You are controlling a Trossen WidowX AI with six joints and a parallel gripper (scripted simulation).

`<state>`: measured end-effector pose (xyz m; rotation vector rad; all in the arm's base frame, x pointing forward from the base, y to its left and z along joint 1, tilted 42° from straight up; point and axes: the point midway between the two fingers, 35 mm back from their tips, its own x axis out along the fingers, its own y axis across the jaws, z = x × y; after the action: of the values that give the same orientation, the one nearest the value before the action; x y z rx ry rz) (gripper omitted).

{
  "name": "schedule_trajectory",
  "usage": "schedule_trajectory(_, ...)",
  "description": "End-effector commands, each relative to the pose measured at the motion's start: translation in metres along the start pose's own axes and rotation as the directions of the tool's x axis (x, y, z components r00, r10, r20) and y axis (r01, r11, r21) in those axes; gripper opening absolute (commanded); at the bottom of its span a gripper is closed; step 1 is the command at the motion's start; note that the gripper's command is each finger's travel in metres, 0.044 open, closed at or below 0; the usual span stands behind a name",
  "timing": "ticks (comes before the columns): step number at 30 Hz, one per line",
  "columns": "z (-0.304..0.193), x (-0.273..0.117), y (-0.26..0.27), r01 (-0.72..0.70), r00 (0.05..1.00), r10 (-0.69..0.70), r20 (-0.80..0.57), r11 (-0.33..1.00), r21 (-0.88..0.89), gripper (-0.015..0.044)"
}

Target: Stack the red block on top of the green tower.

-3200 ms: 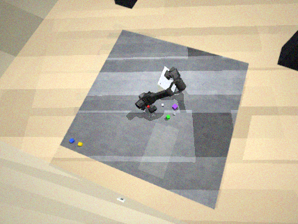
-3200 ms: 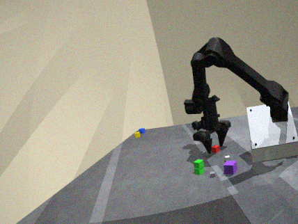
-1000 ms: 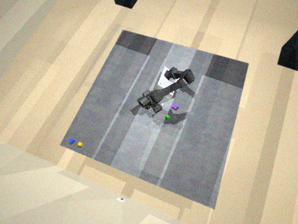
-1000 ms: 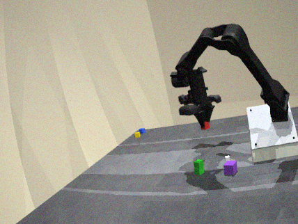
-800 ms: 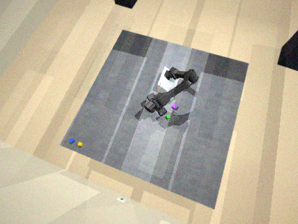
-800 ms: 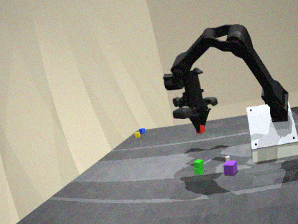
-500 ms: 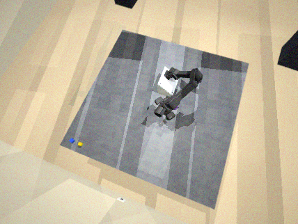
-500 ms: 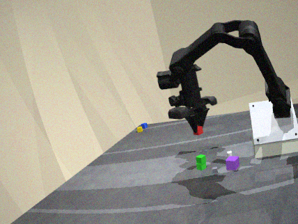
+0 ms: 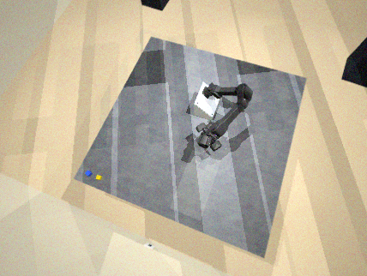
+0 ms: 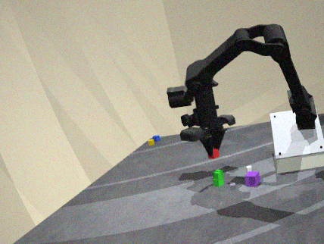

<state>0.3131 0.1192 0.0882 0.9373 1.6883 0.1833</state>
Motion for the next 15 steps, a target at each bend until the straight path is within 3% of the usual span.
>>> schedule_trajectory(1,-0.003,0.019,-0.001,-0.001,1.000,0.001,-0.010,1.000,0.007,0.0000)
schedule_trajectory(15,-0.004,0.049,-0.005,-0.002,1.000,0.002,-0.011,1.000,0.007,0.0000)
